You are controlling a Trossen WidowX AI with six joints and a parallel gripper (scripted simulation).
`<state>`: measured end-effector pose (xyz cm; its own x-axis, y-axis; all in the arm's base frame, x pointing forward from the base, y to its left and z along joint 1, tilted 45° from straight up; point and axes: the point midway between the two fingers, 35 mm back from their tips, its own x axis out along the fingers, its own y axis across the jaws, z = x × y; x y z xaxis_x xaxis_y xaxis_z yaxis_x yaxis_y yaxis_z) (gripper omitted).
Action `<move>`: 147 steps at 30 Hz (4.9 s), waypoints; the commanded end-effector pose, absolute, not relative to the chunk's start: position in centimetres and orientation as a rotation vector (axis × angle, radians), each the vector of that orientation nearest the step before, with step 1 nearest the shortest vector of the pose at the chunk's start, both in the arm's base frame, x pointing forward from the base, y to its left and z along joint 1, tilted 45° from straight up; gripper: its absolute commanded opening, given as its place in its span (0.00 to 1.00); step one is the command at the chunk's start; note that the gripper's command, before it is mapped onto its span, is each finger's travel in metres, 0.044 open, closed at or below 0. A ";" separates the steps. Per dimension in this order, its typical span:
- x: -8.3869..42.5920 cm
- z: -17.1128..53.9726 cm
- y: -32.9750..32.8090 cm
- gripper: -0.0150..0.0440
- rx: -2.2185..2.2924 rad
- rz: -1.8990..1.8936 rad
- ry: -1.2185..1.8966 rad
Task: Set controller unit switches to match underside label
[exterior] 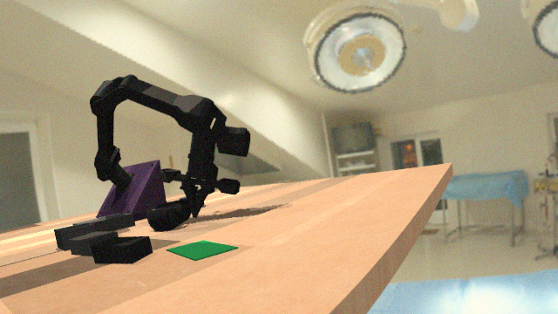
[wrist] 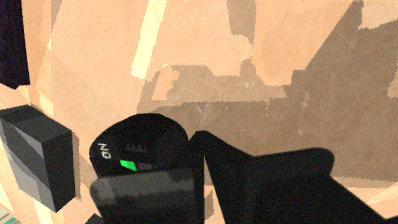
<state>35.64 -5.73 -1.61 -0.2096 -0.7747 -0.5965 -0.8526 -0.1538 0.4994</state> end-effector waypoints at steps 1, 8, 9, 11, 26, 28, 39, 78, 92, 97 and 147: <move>36.2 -0.4 -4.2 0.25 -1.916 1.303 1.978; 36.7 2.0 -1.6 0.25 -1.918 1.300 1.981; 36.7 2.0 -1.6 0.25 -1.918 1.300 1.981; 36.7 2.0 -1.6 0.25 -1.918 1.300 1.981; 35.5 3.1 -1.7 0.25 -1.977 1.292 1.879; 35.0 3.6 -1.7 0.25 -2.002 1.286 1.832; 31.9 5.3 -1.7 0.25 -2.128 1.246 1.611; 32.2 2.2 -4.9 0.25 -2.124 1.247 1.612; 32.2 3.8 -3.3 0.25 -2.120 1.247 1.608; 32.0 5.4 -1.7 0.25 -2.123 1.249 1.611; 34.2 4.8 -7.3 0.25 -2.125 1.245 1.613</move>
